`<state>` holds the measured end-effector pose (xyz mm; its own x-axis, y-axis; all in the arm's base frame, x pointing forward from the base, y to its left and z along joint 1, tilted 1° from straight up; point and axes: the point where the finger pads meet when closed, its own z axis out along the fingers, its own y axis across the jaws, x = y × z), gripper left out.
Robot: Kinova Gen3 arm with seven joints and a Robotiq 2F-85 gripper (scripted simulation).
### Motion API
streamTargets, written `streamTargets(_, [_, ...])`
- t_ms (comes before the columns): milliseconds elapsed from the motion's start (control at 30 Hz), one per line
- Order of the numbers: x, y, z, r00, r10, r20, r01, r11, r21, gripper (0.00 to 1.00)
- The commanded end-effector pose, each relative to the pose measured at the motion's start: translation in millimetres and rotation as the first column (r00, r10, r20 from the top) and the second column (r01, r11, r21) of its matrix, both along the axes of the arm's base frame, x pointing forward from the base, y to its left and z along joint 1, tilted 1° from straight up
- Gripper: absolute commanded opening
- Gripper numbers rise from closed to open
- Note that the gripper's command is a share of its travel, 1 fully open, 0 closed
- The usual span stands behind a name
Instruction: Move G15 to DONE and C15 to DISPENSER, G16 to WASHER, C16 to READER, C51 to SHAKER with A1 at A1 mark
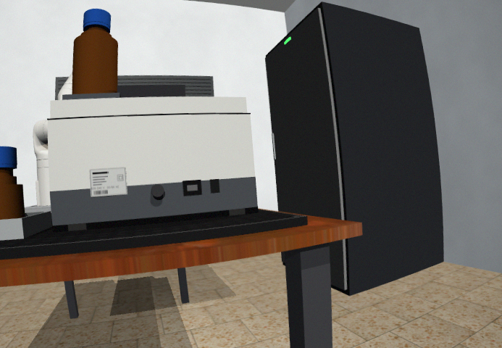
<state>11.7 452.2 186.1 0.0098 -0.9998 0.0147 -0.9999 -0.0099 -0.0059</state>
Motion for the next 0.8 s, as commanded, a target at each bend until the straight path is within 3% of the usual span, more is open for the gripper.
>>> streamTargets(0, [-0.4, 11.9, 0.6, 1.000, 0.001, 0.000, -0.001, 1.000, 0.001, 1.00])
streamTargets(767, [-2.3, 81.8, -0.3, 1.000, 0.001, 0.000, -0.001, 1.000, 0.001, 1.00])
